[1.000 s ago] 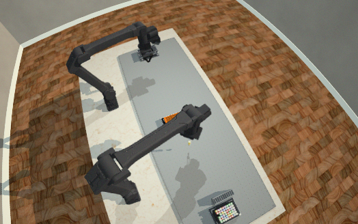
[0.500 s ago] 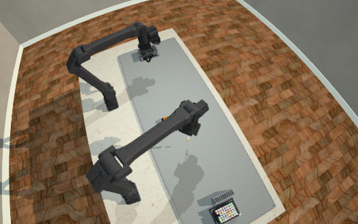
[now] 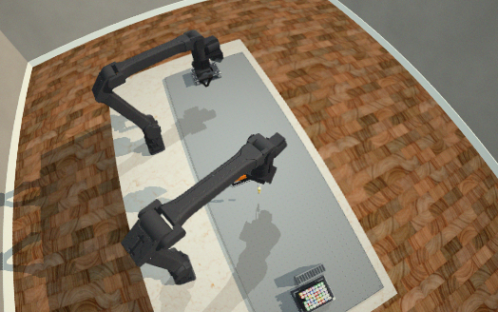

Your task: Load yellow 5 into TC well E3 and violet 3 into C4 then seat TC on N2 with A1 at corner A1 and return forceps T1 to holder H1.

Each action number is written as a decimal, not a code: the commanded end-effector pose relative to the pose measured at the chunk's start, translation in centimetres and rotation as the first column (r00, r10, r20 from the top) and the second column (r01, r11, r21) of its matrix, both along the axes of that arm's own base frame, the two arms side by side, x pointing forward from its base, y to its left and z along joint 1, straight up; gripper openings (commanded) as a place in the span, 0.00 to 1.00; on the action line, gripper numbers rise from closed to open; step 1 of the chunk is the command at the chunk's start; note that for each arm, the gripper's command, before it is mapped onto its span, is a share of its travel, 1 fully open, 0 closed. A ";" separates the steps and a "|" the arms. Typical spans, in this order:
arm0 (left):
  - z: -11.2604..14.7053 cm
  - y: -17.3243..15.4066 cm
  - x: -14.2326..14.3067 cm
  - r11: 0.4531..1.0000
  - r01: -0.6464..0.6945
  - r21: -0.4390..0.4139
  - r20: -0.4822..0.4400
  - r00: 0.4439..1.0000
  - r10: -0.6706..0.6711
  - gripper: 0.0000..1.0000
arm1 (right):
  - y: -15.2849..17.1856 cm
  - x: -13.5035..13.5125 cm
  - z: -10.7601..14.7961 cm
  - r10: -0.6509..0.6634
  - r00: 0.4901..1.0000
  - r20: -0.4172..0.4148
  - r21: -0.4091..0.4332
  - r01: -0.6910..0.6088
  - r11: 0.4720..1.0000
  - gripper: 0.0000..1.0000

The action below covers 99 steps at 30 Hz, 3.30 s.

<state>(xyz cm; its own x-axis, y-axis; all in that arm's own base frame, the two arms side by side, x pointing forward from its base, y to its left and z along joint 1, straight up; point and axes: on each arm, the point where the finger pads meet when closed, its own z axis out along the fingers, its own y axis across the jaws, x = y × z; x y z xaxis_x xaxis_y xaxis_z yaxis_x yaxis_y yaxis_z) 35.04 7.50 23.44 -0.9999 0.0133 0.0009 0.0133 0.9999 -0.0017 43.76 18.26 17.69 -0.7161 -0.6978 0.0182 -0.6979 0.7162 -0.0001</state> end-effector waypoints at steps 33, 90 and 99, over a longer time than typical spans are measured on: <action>1.4 0.2 0.9 1.000 0.001 0.009 0.036 0.999 -0.001 1.00 | 6.6 1.6 1.9 -0.007 0.999 0.033 0.020 0.006 1.000 0.09; 1.4 0.2 0.9 1.000 0.001 0.009 0.036 0.999 -0.001 1.00 | 15.2 1.7 1.9 -0.007 1.000 0.030 0.024 0.006 1.000 0.09; 1.4 0.2 0.9 1.000 0.001 0.009 0.036 0.999 -0.001 1.00 | 17.4 2.4 1.9 -0.008 0.999 0.053 0.061 0.005 0.998 0.09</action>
<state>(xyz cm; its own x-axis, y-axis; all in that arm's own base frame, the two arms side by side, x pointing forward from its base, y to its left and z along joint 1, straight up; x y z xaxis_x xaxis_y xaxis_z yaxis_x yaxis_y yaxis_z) 35.04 7.50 23.44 -0.9999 0.0133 0.0009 0.0133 0.9999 -0.0017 44.41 33.09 17.67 -0.7164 -0.6976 0.0140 -0.6975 0.7165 0.0094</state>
